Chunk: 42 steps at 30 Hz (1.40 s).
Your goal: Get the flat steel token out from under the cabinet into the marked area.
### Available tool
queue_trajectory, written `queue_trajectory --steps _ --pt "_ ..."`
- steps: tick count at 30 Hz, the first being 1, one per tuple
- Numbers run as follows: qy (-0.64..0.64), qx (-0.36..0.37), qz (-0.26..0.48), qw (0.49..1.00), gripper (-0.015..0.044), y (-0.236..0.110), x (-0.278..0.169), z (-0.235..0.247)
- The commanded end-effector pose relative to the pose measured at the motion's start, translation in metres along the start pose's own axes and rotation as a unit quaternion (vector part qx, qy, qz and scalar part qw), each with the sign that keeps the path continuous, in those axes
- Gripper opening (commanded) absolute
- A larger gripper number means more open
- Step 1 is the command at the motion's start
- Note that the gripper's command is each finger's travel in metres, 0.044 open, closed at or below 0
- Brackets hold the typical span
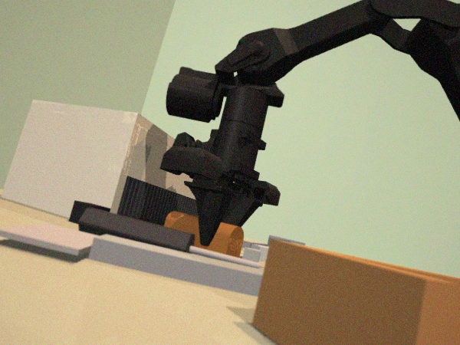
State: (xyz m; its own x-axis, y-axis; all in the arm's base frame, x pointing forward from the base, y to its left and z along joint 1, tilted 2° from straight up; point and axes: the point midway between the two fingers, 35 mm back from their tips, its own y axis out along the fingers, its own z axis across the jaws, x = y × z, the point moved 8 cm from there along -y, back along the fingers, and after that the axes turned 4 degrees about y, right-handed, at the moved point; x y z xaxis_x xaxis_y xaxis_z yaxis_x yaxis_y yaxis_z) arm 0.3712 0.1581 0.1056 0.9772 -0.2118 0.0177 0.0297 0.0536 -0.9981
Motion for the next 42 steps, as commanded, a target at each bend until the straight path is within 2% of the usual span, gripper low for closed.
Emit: queue_trajectory --steps 1,42 --pt "0.000 -0.005 -0.002 1.000 0.0000 0.001 -0.002 -0.002" --pt "0.000 -0.005 0.001 1.000 0.0000 0.002 -0.048 -0.002"
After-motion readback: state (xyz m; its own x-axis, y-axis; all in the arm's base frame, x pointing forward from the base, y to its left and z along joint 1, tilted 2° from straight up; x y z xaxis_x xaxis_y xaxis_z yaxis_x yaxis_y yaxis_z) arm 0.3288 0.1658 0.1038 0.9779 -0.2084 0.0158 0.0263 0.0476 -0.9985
